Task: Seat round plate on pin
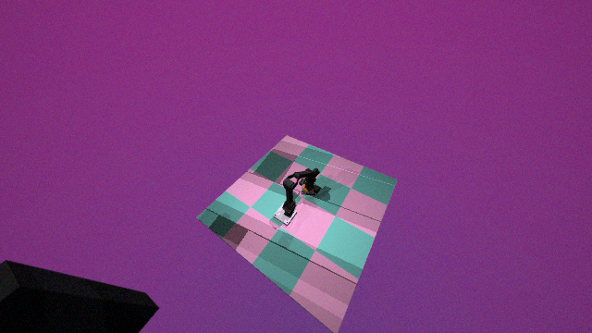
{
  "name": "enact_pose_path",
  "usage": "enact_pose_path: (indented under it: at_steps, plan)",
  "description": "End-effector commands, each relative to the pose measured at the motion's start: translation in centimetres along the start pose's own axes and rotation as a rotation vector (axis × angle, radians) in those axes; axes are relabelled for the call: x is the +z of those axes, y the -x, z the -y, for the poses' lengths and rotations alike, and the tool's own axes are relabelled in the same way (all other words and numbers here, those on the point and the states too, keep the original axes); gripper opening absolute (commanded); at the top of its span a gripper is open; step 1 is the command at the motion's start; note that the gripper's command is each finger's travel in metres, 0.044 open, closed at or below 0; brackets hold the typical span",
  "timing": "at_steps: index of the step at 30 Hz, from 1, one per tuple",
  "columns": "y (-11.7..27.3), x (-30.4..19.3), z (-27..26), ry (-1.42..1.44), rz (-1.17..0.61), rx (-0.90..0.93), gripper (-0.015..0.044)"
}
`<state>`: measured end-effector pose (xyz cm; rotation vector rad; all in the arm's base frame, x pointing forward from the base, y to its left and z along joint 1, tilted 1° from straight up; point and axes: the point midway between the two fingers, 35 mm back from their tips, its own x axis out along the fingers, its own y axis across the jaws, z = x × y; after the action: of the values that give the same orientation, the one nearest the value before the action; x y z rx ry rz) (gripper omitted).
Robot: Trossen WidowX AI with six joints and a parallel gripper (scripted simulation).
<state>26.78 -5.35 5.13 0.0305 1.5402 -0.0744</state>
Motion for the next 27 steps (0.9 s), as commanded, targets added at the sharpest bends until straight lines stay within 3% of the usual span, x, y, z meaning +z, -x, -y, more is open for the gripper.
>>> enact_pose_path:
  at_steps: [1,27]
  plan:
    - [-0.3,-0.7,-0.5,-0.003,-0.016,0.008,0.0000]
    - [-0.1,-1.4,-3.1,-0.003,-0.016,0.010,0.0000]
